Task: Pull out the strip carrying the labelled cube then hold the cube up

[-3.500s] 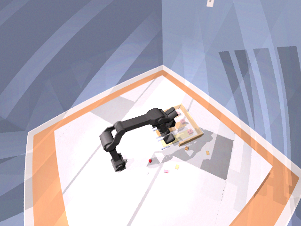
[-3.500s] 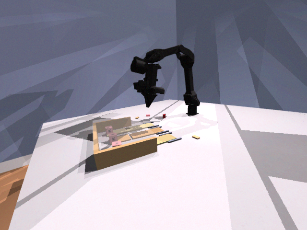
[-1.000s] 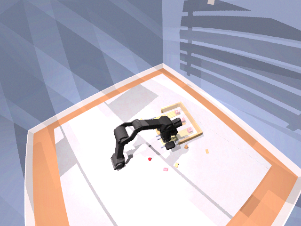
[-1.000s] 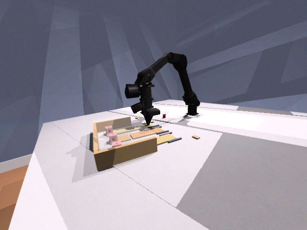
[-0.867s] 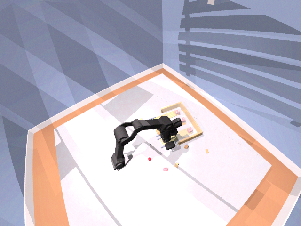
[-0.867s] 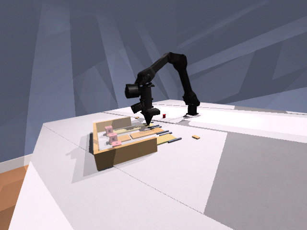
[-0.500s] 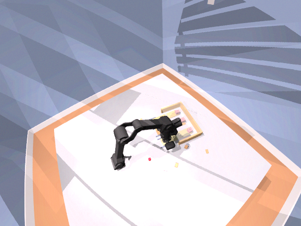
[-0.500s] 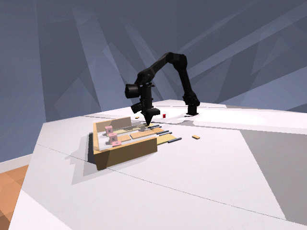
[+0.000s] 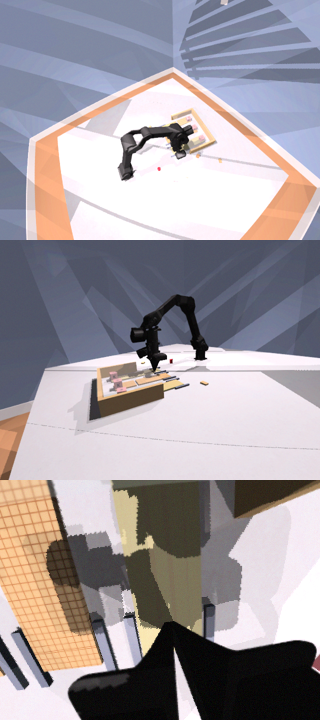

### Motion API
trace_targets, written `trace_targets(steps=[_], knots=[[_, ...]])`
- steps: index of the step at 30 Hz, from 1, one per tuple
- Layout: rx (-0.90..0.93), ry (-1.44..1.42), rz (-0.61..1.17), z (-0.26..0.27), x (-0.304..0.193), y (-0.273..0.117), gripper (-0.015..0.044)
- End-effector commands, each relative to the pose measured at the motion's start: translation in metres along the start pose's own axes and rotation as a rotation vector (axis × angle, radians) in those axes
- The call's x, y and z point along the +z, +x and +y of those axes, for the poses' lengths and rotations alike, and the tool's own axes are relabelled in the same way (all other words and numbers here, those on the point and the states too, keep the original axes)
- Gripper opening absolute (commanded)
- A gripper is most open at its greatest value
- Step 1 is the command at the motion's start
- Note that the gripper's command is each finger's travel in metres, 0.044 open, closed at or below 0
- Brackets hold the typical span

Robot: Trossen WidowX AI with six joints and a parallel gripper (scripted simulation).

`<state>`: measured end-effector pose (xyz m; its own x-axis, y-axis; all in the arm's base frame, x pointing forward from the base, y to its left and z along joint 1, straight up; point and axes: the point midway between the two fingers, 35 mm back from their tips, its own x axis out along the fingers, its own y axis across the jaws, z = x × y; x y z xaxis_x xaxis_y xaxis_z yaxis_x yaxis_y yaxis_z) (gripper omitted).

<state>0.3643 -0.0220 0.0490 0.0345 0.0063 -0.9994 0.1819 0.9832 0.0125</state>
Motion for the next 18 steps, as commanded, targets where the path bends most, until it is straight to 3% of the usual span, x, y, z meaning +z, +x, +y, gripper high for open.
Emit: trace_targets(steps=[1,18], knots=[[-0.004,-0.003,-0.001,-0.001,0.001,0.002,0.0],[-0.004,-0.003,0.0,0.0,-0.012,0.003,0.0]])
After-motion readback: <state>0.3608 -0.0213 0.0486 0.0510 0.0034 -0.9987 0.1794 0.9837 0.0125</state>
